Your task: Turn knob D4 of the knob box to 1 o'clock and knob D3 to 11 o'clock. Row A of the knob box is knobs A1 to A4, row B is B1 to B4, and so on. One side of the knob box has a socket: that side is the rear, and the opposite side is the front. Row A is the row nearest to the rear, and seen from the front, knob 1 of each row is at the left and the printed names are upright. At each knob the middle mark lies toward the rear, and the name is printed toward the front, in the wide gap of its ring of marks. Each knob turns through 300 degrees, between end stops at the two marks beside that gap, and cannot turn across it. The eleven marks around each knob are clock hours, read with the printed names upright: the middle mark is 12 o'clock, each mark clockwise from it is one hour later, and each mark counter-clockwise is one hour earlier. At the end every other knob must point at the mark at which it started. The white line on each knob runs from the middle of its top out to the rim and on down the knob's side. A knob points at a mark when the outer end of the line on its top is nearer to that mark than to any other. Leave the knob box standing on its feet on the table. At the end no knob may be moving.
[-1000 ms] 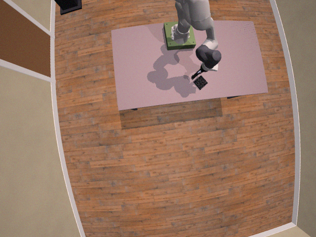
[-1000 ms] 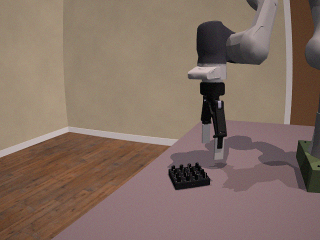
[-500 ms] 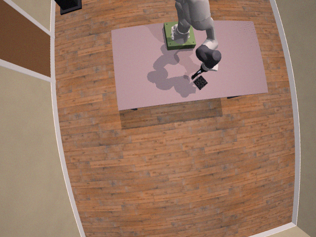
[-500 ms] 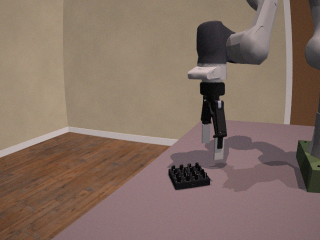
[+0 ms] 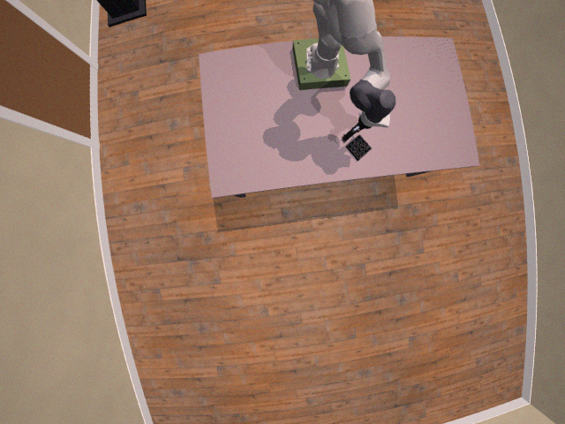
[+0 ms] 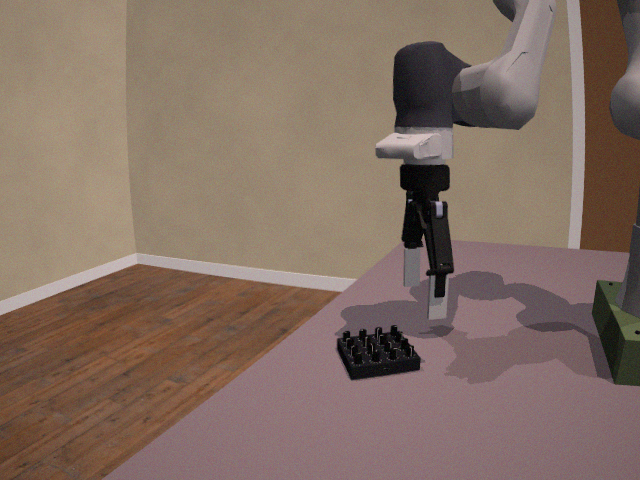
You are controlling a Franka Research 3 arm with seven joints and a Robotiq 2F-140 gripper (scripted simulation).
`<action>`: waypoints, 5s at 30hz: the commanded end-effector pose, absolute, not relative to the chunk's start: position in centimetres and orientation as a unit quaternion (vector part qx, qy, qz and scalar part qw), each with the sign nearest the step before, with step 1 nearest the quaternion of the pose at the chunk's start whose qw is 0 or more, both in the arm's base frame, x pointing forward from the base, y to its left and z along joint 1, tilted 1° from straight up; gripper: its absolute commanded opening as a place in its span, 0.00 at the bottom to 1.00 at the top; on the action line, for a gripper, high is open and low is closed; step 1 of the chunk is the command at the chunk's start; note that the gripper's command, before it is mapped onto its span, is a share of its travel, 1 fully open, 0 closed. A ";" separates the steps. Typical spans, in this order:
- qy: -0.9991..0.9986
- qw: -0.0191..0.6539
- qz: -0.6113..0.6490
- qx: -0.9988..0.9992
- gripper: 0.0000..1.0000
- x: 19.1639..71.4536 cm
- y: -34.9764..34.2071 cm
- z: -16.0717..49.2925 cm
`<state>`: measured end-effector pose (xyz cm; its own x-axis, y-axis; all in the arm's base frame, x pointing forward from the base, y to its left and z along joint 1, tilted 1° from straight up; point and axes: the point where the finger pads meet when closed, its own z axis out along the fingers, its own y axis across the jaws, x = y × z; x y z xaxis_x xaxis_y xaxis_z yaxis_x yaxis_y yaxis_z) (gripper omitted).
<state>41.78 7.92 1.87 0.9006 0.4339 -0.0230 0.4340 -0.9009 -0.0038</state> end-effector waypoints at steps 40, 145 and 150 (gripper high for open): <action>0.042 0.000 -0.011 0.999 1.00 42.9 8.3 2.1; -0.702 0.007 -0.010 0.712 1.00 47.9 9.2 2.9; -0.728 0.008 -0.009 0.685 1.00 48.1 9.2 3.0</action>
<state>48.14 9.16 3.00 0.0789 -0.9967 -0.0179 -0.9967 -0.0792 0.0164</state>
